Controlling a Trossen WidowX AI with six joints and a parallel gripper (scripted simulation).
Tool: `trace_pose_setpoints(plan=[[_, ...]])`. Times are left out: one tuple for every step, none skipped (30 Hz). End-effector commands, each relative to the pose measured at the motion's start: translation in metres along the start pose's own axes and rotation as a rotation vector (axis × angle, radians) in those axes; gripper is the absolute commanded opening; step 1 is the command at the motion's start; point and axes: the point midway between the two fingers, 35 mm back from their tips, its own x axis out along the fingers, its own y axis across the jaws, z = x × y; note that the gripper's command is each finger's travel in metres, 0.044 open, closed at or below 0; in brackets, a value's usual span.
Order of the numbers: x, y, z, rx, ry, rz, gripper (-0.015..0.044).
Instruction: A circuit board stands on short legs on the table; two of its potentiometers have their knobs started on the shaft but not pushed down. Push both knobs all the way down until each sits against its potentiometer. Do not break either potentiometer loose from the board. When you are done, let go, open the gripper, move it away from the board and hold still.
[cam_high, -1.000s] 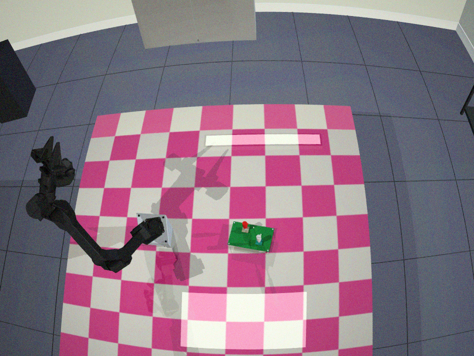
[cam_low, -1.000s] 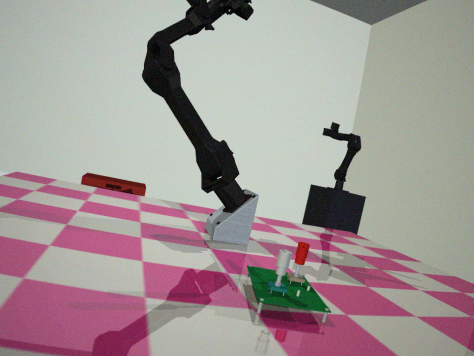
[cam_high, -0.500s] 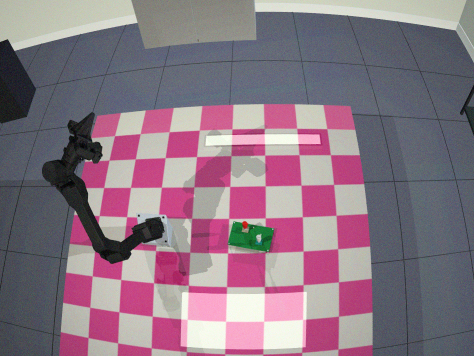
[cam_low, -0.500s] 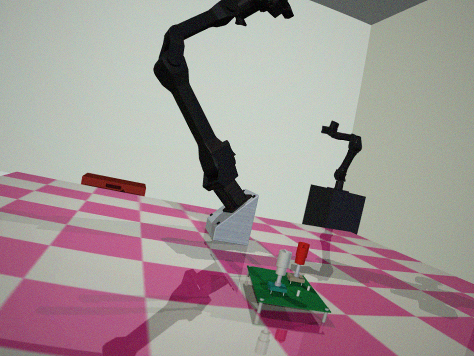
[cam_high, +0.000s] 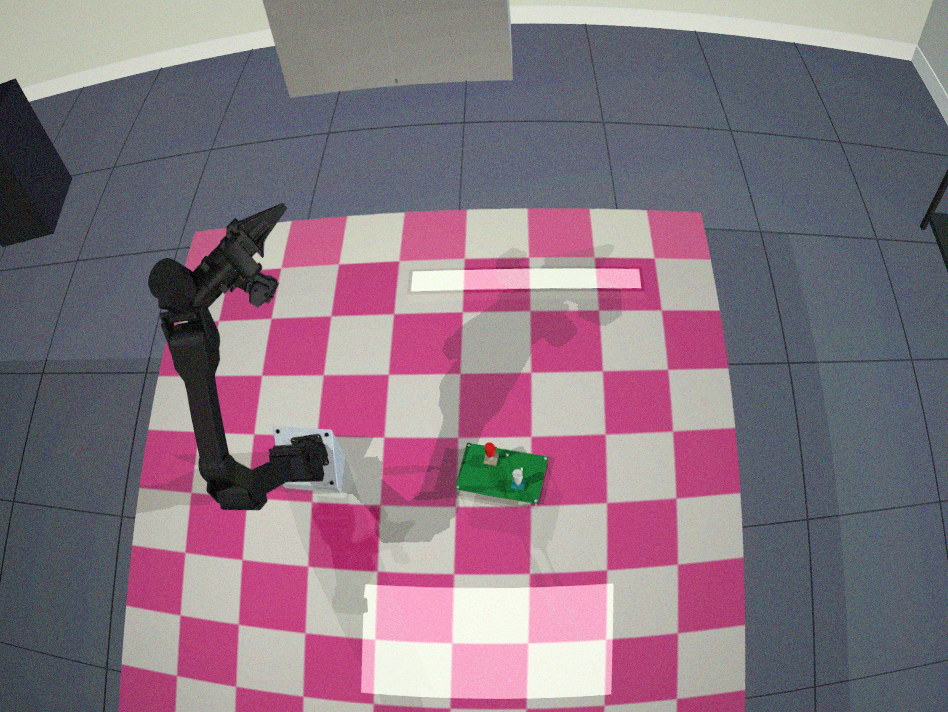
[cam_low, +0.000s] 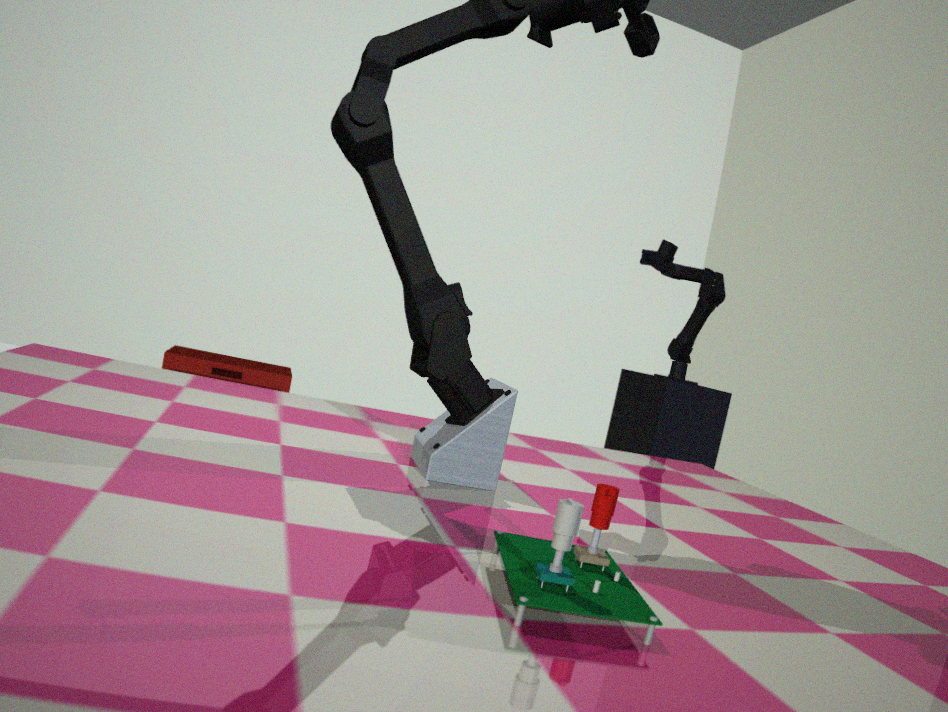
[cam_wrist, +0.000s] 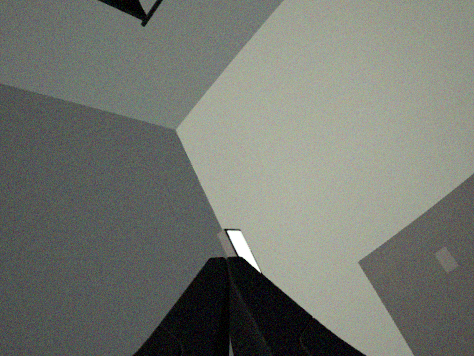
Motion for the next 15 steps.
trace_pose_setpoints(plan=[[0.032, -0.009, 0.034, -0.121, -0.099, -0.042, 0.0], [0.038, -0.01, 0.041, -0.144, -0.12, -0.051, 0.0], [0.044, -0.012, 0.049, -0.167, -0.14, -0.062, 0.0], [0.05, -0.014, 0.056, -0.188, -0.16, -0.072, 0.0], [0.055, -0.015, 0.062, -0.205, -0.176, -0.082, 0.0], [0.06, -0.017, 0.069, -0.224, -0.194, -0.093, 0.0], [0.065, -0.019, 0.077, -0.246, -0.215, -0.107, 0.0], [0.07, -0.021, 0.085, -0.267, -0.236, -0.122, 0.0], [0.076, -0.023, 0.093, -0.289, -0.257, -0.138, 0.0], [0.081, -0.025, 0.102, -0.31, -0.278, -0.154, 0.0], [0.085, -0.027, 0.111, -0.331, -0.298, -0.171, 0.0], [0.09, -0.029, 0.119, -0.351, -0.319, -0.188, 0.0], [0.094, -0.031, 0.128, -0.371, -0.339, -0.206, 0.0], [0.099, -0.034, 0.137, -0.39, -0.359, -0.225, 0.0], [0.103, -0.036, 0.147, -0.41, -0.379, -0.244, 0.0]])
